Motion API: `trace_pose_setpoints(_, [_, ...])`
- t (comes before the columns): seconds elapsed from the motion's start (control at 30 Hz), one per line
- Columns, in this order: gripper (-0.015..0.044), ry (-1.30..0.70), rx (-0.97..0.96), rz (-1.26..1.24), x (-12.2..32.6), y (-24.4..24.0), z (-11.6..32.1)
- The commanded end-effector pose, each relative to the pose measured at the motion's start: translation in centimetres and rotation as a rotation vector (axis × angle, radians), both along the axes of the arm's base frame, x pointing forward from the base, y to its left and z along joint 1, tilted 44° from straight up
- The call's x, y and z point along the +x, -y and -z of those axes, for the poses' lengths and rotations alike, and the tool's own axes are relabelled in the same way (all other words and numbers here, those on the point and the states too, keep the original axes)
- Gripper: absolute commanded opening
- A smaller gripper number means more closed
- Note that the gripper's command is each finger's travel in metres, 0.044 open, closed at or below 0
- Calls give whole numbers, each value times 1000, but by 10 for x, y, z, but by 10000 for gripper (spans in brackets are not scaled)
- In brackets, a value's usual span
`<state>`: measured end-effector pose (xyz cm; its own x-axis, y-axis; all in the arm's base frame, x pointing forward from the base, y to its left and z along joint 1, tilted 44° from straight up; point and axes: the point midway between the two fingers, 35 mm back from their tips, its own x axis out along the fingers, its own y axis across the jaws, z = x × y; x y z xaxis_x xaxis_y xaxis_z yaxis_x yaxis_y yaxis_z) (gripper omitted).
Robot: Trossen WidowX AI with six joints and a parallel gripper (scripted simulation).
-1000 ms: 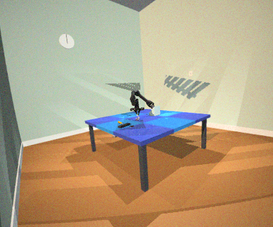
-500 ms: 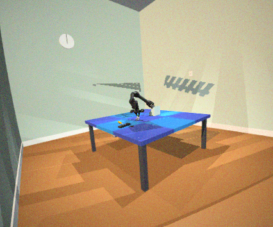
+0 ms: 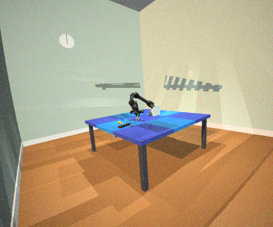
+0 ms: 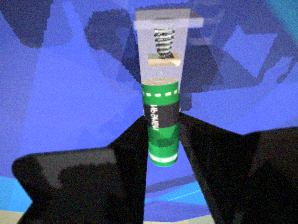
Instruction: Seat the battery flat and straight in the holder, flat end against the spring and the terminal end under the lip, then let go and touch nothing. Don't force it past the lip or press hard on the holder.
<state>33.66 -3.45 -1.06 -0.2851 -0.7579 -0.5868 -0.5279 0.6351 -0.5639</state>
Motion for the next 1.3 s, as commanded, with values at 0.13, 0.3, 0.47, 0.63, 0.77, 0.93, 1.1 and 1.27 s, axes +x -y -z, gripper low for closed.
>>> trace_pose_setpoints(0.13, [82, -8, -23, 35, 5, 1, 1])
trace_pose_setpoints(0.3, [82, -11, -36, 63, 6, 2, 3])
trace_pose_setpoints(0.47, [82, -14, -50, 90, 6, 4, 4])
trace_pose_setpoints(0.63, [82, -17, -65, 118, 7, 5, 6])
trace_pose_setpoints(0.77, [82, -19, -77, 138, 8, 6, 7])
trace_pose_setpoints(0.93, [82, -19, -79, 141, 9, 6, 8])
trace_pose_setpoints(1.1, [82, -16, -76, 138, 12, 5, 10])
trace_pose_setpoints(1.27, [82, -12, -73, 135, 15, 4, 12])
